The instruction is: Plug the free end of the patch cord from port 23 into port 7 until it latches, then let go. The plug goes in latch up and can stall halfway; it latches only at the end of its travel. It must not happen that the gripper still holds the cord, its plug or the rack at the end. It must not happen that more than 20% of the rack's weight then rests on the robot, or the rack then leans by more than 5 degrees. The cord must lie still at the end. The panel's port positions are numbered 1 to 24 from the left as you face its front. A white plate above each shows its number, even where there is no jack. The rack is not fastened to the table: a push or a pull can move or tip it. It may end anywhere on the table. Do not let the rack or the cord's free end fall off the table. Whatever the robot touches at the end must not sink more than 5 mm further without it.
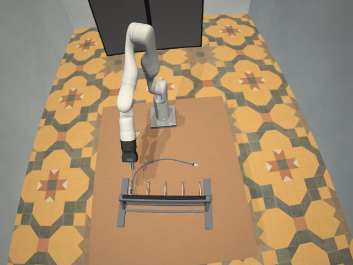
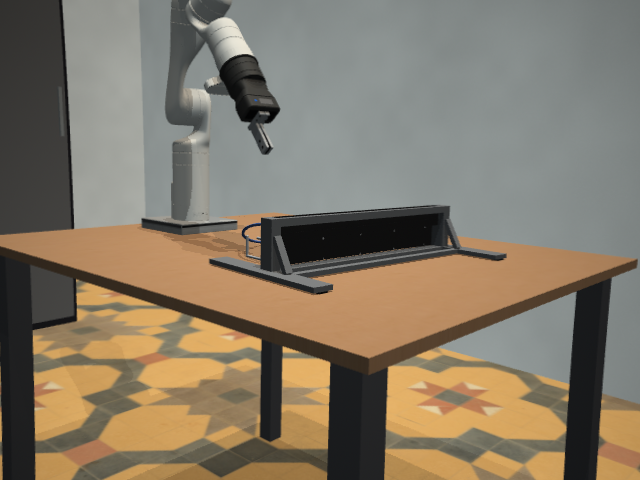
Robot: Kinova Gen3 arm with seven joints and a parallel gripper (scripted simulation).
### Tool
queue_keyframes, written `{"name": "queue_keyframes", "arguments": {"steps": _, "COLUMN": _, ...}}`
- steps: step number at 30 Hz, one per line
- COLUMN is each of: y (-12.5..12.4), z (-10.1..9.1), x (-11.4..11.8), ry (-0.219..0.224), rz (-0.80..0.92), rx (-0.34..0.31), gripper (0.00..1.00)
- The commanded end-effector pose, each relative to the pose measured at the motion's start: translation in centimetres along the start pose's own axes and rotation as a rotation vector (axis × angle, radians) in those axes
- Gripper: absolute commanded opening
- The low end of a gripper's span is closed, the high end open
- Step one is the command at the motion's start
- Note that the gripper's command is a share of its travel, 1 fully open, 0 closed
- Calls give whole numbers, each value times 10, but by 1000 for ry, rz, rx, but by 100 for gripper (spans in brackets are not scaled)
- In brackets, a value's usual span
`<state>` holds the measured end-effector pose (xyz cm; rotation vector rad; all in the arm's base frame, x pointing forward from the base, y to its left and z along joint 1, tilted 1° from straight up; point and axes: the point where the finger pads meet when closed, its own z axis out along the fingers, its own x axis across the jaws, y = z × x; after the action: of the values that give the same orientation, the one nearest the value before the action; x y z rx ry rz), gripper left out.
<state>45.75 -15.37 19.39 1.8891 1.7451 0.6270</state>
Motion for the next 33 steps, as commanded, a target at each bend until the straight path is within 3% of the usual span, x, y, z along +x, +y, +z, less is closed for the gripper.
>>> {"name": "queue_keyframes", "arguments": {"steps": 1, "y": 2, "z": -8, "x": 5, "ry": 8, "rz": 3, "rx": -7, "gripper": 0}}
{"name": "queue_keyframes", "arguments": {"steps": 33, "y": 2, "z": -27, "x": 5, "ry": 9, "rz": 3, "rx": -5, "gripper": 0}}
